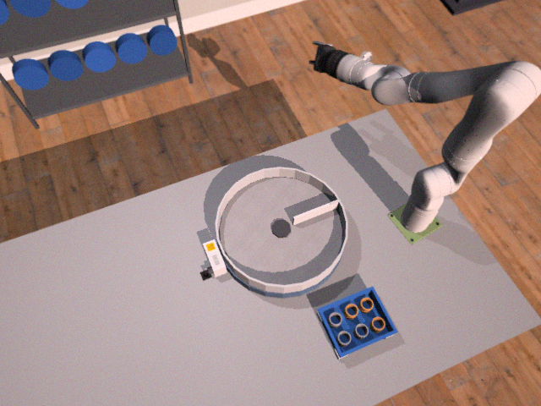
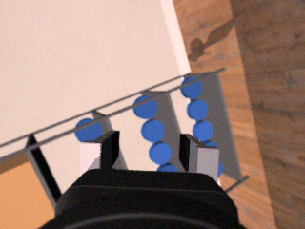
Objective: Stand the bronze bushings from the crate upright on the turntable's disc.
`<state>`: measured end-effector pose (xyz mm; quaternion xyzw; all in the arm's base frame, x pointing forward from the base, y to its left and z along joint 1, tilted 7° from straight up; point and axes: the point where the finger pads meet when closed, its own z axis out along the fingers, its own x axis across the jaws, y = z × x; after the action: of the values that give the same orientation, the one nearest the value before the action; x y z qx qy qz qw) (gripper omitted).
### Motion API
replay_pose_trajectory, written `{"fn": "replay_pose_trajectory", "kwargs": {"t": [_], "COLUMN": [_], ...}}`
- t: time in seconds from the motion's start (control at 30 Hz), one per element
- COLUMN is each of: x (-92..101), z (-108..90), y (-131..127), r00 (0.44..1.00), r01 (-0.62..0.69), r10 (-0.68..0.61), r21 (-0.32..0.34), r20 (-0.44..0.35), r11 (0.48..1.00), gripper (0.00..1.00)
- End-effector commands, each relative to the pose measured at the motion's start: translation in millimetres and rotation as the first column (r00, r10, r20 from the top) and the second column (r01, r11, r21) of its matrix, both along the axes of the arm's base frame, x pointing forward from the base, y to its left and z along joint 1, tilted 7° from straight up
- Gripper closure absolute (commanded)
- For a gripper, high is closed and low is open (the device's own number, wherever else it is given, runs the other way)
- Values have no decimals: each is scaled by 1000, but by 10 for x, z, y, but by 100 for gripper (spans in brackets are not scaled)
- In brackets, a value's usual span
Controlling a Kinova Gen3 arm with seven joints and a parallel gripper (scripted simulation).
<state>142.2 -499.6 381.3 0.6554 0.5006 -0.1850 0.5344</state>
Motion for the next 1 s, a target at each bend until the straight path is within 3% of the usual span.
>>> {"fn": "replay_pose_trajectory", "kwargs": {"t": [0.0, 0.97], "x": [7, 124], "z": [31, -59], "y": [-2, 132], "r00": [1000, 1000], "r01": [0, -11], "r10": [0, 12], "r21": [-4, 58], "r20": [-2, -11], "r11": [1000, 998], "gripper": [0, 0]}}
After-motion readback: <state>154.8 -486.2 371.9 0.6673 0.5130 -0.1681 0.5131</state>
